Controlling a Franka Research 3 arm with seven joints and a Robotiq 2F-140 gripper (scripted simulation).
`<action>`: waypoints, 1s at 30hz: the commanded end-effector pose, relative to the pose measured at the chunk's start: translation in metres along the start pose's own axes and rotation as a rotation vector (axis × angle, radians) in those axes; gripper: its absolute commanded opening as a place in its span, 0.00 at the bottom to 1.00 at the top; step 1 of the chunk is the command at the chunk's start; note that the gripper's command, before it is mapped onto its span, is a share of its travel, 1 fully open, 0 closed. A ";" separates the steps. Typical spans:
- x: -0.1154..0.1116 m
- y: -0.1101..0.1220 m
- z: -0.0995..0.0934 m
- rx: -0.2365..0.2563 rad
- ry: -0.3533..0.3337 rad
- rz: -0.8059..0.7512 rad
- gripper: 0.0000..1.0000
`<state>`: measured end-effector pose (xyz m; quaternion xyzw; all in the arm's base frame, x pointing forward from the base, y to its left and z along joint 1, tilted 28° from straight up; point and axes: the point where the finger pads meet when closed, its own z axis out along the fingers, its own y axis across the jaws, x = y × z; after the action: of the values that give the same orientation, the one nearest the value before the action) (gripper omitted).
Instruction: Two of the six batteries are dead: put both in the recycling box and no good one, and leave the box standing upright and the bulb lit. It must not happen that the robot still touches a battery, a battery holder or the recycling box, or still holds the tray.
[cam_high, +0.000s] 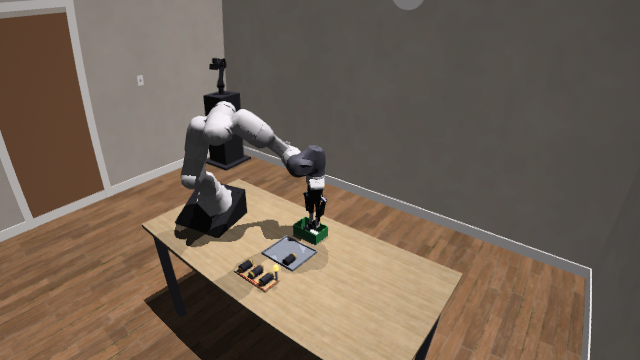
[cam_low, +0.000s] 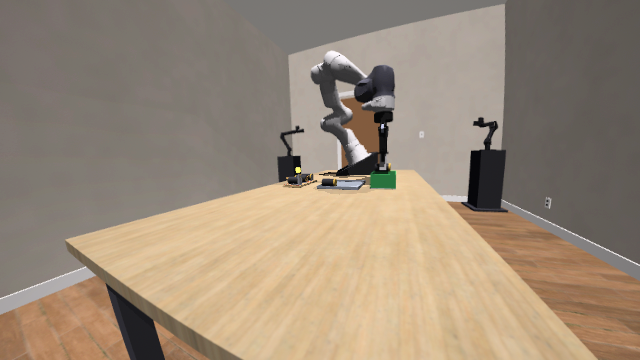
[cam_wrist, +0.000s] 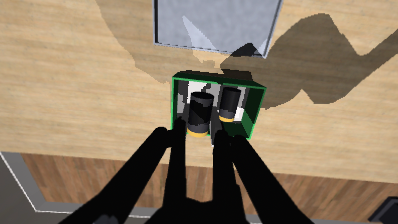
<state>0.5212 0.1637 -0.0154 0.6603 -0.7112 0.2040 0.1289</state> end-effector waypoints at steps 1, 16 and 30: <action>-0.002 -0.003 -0.003 0.007 -0.006 -0.008 0.16; -0.005 -0.006 -0.003 0.007 -0.006 -0.008 0.16; -0.005 -0.006 -0.003 0.007 -0.006 -0.008 0.16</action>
<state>0.5265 0.1675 -0.0148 0.6625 -0.7094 0.2050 0.1257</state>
